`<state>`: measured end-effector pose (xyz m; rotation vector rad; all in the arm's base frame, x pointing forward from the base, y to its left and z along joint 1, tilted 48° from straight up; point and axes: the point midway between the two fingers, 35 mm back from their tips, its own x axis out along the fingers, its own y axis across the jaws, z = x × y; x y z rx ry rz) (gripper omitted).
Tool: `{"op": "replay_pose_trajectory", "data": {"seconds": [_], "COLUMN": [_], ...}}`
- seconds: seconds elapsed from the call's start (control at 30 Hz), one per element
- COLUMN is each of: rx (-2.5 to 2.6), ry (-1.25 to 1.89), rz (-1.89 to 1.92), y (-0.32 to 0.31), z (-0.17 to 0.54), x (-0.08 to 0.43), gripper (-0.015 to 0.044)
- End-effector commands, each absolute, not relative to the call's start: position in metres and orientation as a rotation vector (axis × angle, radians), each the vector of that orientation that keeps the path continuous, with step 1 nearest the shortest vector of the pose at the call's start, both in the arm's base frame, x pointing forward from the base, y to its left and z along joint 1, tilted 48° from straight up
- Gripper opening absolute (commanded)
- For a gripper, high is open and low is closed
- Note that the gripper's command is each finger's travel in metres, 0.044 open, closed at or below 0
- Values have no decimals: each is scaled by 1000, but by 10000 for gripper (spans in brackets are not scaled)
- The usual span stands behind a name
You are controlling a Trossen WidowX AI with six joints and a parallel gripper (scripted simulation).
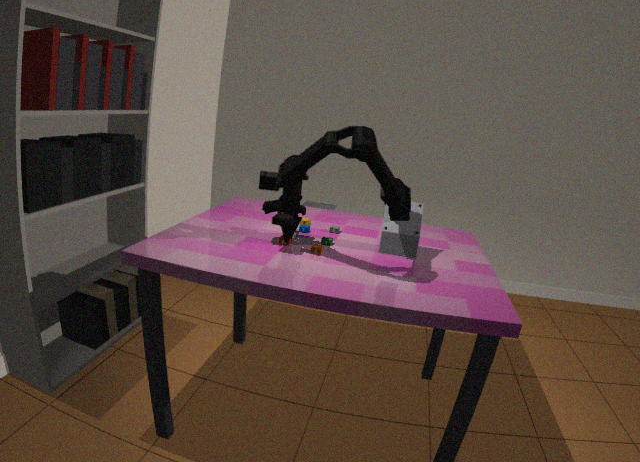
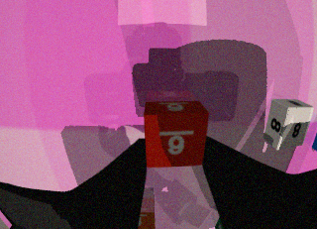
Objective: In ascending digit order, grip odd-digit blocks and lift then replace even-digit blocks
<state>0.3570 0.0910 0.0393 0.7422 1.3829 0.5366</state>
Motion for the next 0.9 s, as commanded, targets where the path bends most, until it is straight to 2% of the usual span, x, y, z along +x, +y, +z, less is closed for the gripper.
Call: {"op": "replay_pose_trajectory", "data": {"seconds": [0.0, 0.3, 0.67, 0.87], "rx": [750, 750, 750, 748], "ry": [1384, 1384, 1384, 1384], "rz": [532, 532, 532, 530], "y": [94, 94, 94, 75], "z": [36, 36, 36, 52], "x": [358, 358, 358, 355], "gripper": [120, 120, 400, 400]}}
